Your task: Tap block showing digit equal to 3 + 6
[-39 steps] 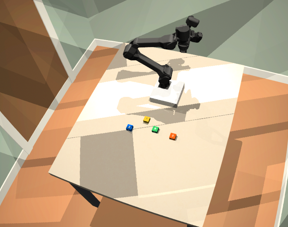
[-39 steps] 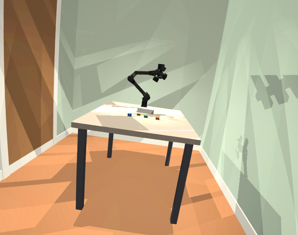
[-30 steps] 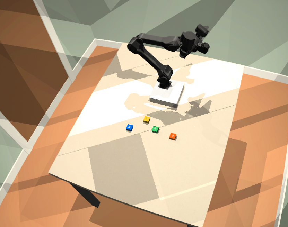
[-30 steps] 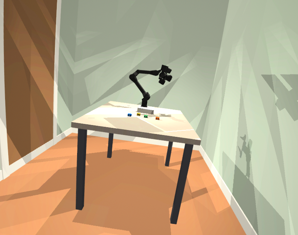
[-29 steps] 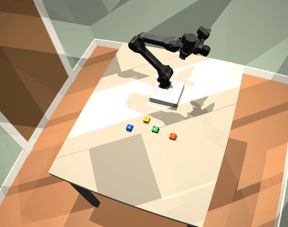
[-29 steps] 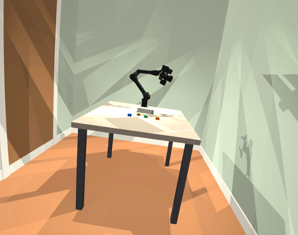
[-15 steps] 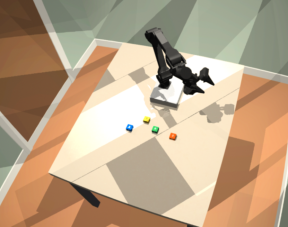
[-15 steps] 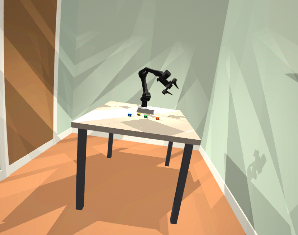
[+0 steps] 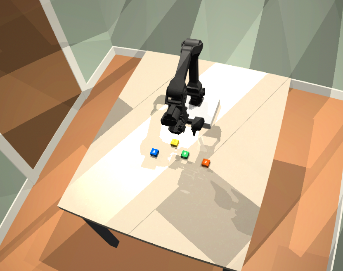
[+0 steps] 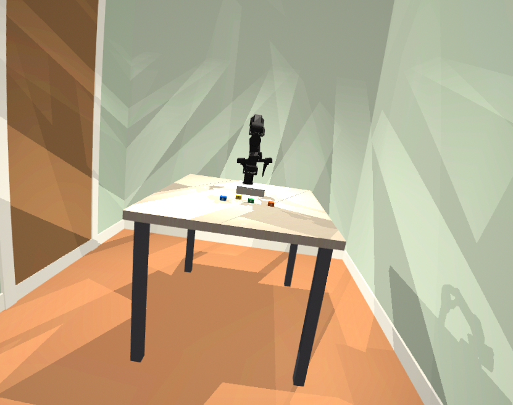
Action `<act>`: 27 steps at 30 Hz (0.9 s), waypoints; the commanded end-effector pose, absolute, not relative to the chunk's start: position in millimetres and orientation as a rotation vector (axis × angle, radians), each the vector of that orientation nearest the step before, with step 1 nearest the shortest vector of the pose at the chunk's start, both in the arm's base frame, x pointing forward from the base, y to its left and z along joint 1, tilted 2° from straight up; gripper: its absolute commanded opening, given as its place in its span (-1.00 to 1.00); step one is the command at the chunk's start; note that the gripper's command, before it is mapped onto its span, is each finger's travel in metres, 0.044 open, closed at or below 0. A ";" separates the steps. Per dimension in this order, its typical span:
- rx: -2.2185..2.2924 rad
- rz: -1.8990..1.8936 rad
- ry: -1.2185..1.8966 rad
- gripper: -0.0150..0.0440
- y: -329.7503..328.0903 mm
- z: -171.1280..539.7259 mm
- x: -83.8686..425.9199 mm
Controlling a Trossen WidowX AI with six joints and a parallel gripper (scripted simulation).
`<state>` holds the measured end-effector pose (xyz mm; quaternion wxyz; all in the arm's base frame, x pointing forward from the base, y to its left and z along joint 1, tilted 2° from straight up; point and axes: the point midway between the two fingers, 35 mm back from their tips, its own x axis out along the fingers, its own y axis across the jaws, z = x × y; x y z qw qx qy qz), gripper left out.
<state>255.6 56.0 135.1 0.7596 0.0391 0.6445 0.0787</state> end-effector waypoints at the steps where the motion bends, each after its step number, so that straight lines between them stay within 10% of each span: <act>1: -0.032 0.075 1.506 0.86 0.8 125.2 250.9; 27: -0.040 0.075 1.509 0.86 22.2 128.5 277.2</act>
